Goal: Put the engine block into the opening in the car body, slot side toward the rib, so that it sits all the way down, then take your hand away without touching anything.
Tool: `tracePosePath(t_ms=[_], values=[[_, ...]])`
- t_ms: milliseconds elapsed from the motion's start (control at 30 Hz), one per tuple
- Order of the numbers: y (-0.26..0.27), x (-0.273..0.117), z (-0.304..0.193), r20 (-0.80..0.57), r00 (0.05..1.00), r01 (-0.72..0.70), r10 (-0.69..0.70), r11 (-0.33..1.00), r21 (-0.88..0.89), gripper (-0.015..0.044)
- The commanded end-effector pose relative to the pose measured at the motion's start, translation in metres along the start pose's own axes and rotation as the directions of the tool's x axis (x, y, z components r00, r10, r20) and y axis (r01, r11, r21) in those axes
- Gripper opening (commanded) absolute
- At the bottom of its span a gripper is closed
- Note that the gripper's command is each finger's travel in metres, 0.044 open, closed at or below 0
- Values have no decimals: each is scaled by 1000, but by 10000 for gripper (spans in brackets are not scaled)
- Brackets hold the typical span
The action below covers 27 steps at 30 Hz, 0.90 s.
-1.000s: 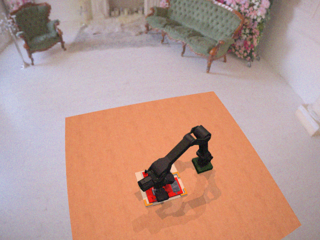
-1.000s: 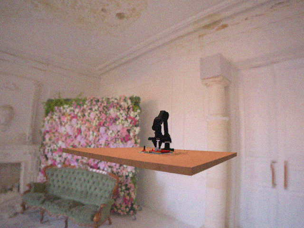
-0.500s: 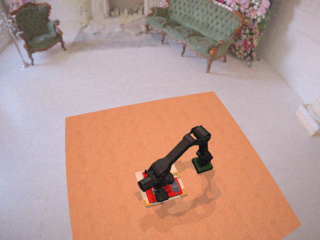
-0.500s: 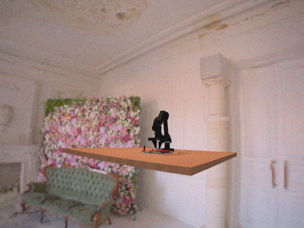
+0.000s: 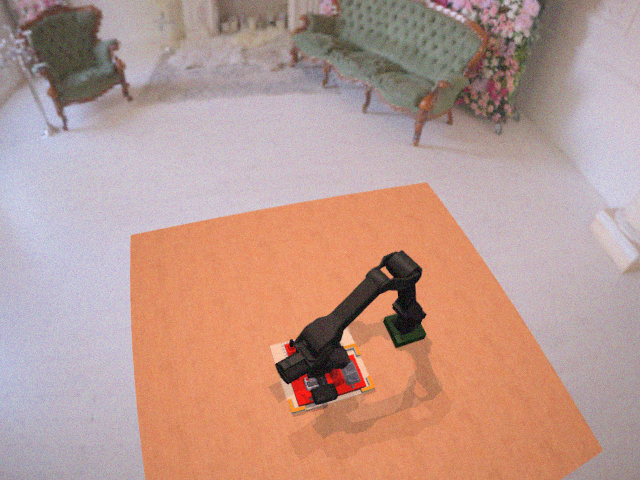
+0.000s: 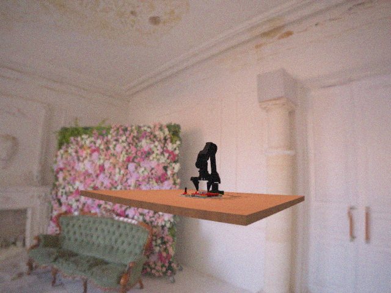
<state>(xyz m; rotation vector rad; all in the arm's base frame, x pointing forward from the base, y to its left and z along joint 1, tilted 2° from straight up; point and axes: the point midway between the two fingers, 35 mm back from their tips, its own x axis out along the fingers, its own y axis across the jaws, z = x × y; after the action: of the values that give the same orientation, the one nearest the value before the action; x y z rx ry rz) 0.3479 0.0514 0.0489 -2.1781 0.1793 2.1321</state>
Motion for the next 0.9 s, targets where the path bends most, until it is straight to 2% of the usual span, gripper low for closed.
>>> tracePosePath(t_ms=[0, 433, 867], values=[[0, 0, 0, 0, 1000, 1, -1, 1000, 0, 440], [0, -14, 1, -2, 1000, 1, -1, 1000, -3, 440], [0, -14, 1, -2, 1000, 1, -1, 1000, -3, 99]])
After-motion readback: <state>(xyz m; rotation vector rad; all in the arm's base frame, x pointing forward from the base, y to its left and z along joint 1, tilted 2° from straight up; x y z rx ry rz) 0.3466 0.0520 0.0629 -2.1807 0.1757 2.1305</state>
